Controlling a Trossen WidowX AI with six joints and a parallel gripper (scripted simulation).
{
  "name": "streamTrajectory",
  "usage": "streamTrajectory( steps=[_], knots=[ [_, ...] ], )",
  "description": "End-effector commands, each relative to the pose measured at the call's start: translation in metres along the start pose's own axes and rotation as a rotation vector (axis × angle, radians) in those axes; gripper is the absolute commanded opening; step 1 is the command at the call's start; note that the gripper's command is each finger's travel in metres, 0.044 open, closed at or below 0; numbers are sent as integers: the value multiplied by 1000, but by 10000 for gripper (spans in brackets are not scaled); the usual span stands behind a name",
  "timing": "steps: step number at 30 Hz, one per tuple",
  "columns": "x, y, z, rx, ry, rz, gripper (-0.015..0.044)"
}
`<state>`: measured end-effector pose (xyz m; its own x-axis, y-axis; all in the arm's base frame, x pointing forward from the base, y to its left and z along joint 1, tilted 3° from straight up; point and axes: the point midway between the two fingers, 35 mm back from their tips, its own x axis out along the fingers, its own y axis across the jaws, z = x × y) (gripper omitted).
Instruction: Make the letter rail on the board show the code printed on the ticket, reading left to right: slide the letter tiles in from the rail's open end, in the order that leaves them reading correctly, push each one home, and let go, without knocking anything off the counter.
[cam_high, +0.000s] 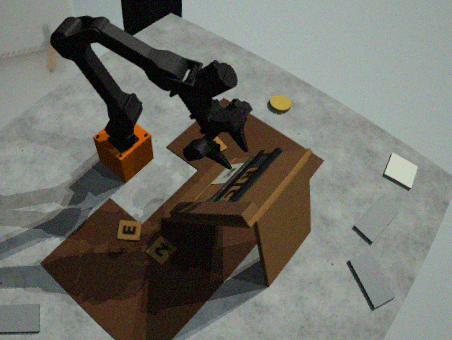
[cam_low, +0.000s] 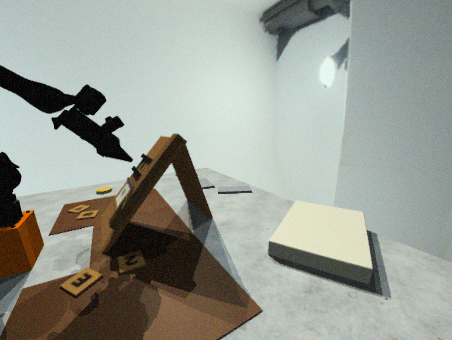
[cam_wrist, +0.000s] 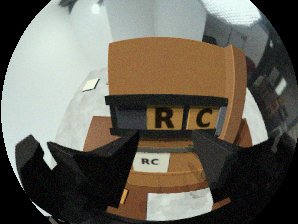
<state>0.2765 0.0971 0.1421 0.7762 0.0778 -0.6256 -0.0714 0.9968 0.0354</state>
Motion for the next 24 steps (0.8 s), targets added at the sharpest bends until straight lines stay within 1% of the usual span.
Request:
streamTrajectory(
  steps=[1,10,22,24],
  knots=[
    [0,0,0,0,1,0,242],
    [0,0,0,0,1,0,6],
    [0,0,0,0,1,0,0],
    [1,2,2,-5,28,0,0]
  ],
)
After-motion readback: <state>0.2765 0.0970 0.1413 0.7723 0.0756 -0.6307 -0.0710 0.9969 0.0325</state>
